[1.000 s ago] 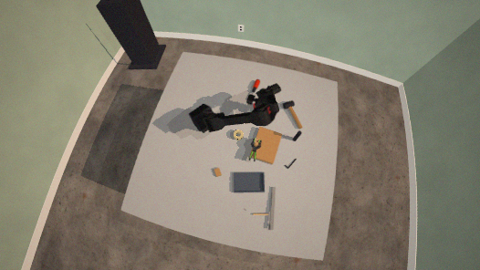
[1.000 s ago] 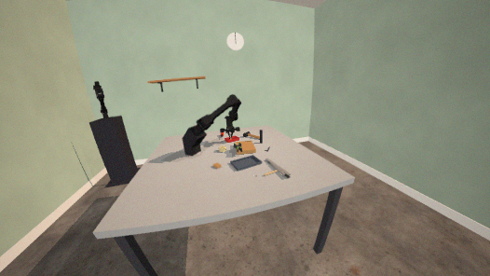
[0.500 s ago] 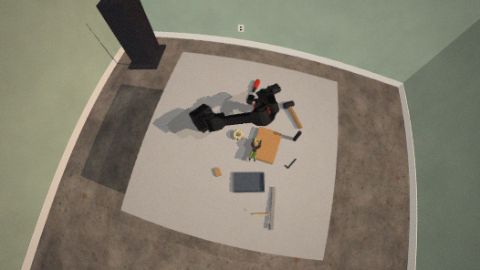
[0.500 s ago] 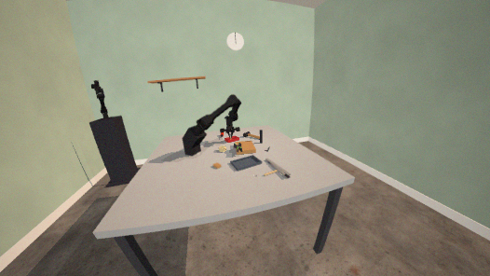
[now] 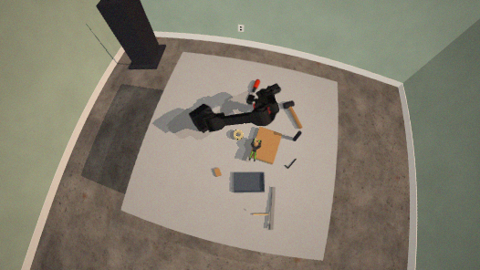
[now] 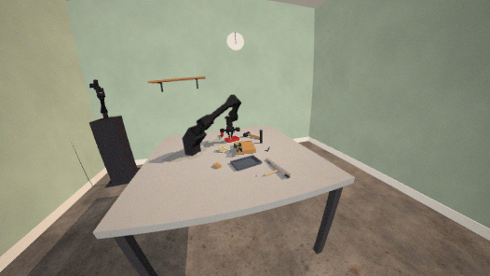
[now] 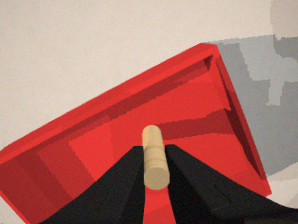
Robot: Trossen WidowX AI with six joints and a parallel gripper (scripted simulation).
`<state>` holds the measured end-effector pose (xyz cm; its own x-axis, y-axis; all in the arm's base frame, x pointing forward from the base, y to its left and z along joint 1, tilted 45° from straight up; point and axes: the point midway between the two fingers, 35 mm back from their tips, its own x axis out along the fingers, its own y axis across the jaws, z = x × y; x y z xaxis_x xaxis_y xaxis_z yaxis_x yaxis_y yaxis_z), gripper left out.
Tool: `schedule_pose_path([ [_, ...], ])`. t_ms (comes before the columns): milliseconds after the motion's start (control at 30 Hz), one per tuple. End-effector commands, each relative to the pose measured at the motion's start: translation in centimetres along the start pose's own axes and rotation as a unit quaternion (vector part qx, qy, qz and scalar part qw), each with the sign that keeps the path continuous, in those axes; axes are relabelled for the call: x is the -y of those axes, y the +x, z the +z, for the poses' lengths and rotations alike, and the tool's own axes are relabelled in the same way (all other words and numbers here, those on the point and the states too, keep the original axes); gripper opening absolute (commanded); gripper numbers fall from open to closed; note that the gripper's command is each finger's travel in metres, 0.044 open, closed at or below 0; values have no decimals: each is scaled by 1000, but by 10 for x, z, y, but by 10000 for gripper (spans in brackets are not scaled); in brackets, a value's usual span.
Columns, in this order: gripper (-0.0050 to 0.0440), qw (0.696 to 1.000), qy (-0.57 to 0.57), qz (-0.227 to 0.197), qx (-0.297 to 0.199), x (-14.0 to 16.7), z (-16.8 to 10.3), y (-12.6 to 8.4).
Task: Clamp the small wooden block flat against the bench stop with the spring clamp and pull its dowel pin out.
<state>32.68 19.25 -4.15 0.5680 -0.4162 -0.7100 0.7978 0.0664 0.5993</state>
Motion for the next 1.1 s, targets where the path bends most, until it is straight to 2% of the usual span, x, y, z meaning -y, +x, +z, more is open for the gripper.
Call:
schedule_pose_path([
  [0, 0, 1000, -1, -3, 0, 1, 1, 2],
  [400, 0, 1000, -1, -3, 0, 1, 1, 3],
  [500, 30, 1000, 0, 0, 0, 0, 0, 0],
  [567, 30, 1000, 0, 0, 0, 0, 0, 0],
  [867, 120, 1000, 0, 0, 0, 0, 0, 0],
  [1067, 120, 1000, 0, 0, 0, 0, 0, 0],
])
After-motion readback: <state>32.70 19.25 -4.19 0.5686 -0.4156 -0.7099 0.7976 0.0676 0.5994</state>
